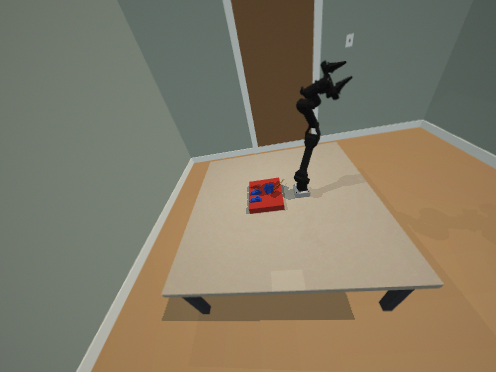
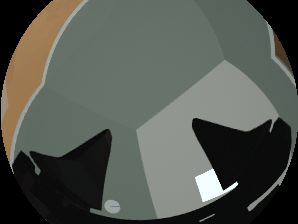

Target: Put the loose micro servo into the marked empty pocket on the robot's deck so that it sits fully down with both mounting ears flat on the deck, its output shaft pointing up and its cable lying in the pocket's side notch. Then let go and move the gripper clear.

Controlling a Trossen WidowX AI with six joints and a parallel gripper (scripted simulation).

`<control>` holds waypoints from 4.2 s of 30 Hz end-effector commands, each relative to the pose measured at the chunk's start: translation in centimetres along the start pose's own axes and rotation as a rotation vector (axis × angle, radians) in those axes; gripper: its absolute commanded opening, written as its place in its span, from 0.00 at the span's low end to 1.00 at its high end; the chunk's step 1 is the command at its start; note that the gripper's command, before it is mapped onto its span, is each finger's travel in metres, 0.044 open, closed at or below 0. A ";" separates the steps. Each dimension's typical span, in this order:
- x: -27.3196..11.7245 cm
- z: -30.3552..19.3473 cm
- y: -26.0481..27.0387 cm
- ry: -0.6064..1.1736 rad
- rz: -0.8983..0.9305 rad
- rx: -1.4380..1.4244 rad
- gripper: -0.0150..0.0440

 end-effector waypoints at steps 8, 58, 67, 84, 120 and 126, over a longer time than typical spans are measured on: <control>-0.4 -1.7 0.3 0.056 -0.019 0.093 1.00; -6.1 -13.1 3.7 0.473 -0.229 0.634 1.00; -9.7 -16.8 5.4 0.635 -0.349 0.827 1.00; -17.1 -21.2 8.2 0.916 -0.579 1.009 1.00; -38.6 -22.2 16.2 1.418 -1.582 1.419 1.00; -42.2 -20.8 17.6 1.465 -1.810 1.418 1.00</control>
Point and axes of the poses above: the point midway between the two fingers, 35 mm back from their tips, its own x axis out along the fingers, its own y axis across the jaws, z = x × y, the point moved 2 cm from there along -x, back along the fingers, and after that the axes turned 2 degrees about -x, right-handed, at the moved point
